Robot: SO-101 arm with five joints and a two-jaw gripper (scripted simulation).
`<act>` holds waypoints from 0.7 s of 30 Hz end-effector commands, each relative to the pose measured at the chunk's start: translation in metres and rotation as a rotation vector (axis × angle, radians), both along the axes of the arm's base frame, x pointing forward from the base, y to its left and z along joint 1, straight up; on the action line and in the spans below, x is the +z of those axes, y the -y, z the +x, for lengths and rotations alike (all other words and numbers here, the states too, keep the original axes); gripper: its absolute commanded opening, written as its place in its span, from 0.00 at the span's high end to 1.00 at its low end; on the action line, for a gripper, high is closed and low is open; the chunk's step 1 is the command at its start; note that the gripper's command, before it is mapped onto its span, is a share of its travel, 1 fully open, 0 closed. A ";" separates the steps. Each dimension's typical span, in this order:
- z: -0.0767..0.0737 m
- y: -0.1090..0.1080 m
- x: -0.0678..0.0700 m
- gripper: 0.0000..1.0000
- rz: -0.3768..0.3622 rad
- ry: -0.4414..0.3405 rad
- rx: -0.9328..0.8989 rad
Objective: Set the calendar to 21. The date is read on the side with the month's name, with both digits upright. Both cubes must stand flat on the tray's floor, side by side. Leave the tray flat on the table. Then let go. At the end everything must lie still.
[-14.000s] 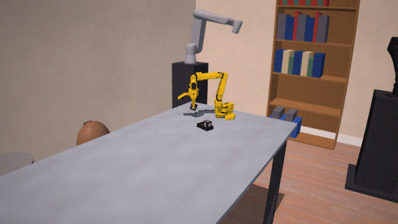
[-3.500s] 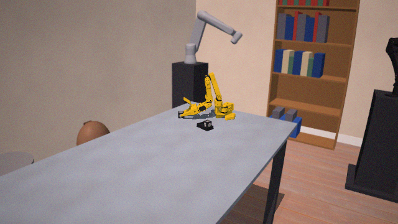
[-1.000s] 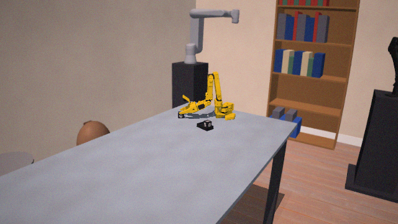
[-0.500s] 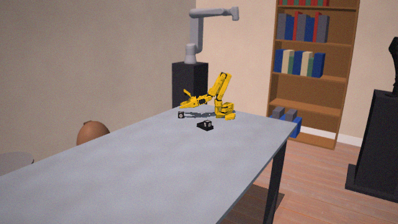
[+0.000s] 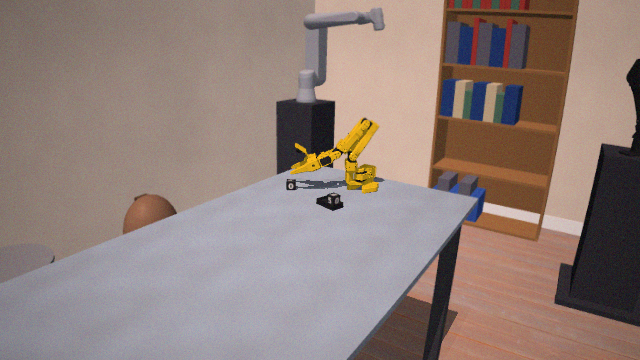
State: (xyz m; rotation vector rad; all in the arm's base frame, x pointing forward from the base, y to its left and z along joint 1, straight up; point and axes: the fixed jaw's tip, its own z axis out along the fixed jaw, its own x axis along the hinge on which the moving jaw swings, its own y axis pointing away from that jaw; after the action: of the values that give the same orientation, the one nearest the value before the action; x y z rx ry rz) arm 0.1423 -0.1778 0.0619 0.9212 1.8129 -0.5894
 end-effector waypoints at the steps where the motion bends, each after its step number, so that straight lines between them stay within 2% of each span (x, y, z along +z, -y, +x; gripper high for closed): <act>1: 0.002 0.005 0.011 0.64 -0.043 0.021 -0.003; 12: 0.002 0.006 0.014 0.64 -0.057 0.032 -0.003; 16: 0.004 0.007 0.027 0.64 -0.108 0.070 -0.003; 21: 0.005 0.009 0.056 0.65 -0.219 0.151 -0.004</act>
State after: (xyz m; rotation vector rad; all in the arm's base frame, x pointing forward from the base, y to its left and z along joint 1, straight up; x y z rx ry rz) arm 0.1458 -0.1825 0.0872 0.8627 1.6979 -0.6331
